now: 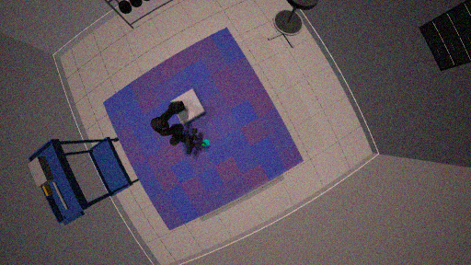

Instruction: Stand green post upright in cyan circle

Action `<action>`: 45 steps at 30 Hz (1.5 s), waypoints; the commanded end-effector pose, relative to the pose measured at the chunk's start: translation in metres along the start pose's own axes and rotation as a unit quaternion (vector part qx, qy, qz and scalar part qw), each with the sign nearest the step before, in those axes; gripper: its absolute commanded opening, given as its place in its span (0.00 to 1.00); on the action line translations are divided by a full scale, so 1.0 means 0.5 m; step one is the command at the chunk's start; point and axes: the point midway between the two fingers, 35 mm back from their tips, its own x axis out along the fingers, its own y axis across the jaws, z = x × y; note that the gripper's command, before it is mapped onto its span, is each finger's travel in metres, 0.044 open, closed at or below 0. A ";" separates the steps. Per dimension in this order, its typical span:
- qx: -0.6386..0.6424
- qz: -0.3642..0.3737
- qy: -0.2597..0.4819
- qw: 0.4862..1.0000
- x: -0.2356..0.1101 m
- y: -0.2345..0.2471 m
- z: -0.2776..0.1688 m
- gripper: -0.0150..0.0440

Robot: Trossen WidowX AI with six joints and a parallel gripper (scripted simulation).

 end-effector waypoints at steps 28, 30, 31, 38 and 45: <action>0.001 0.007 0.011 1.000 0.006 0.008 -0.067 0.51; 0.001 0.007 0.011 1.000 0.006 0.008 -0.067 0.60; 0.001 0.007 0.011 1.000 0.006 0.008 -0.067 0.65; 0.001 0.007 0.011 1.000 0.006 0.008 -0.067 0.93; 0.000 0.005 0.008 1.000 0.005 -0.001 -0.024 0.93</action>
